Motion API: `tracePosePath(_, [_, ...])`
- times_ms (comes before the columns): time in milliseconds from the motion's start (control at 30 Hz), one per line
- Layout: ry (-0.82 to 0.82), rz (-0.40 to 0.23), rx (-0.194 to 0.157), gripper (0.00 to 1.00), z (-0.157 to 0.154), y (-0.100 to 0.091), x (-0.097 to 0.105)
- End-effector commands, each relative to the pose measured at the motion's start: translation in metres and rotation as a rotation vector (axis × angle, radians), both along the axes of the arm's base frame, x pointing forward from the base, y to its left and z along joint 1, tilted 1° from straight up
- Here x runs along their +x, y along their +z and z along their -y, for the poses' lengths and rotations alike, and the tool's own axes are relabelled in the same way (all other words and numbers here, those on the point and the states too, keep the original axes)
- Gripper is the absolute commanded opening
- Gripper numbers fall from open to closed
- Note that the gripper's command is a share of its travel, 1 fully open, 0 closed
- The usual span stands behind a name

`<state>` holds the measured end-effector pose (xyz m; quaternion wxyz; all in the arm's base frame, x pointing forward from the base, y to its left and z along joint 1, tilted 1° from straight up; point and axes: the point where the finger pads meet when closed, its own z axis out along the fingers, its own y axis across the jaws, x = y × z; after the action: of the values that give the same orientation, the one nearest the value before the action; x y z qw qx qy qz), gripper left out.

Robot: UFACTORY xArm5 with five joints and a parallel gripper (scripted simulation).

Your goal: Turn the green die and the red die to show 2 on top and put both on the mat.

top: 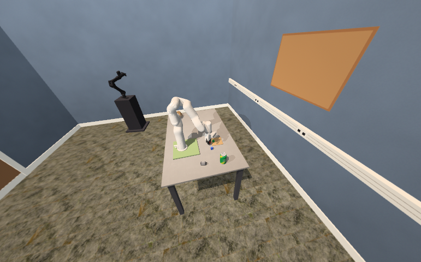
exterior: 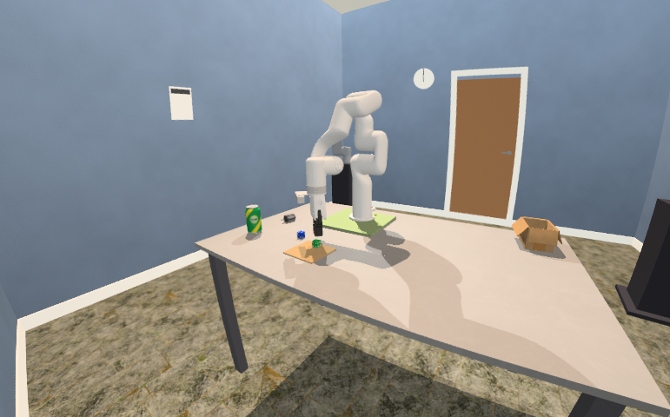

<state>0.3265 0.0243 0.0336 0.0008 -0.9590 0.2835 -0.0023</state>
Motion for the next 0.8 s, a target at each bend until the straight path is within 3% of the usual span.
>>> tracePosePath(0, [0.000,0.002,0.000,0.21,0.000,0.043,0.000])
tracePosePath(167, [0.000,0.002,0.000,0.21,0.000,0.072,0.000])
tracePosePath(767, [-0.007,0.002,0.000,0.21,0.000,0.079,0.000])
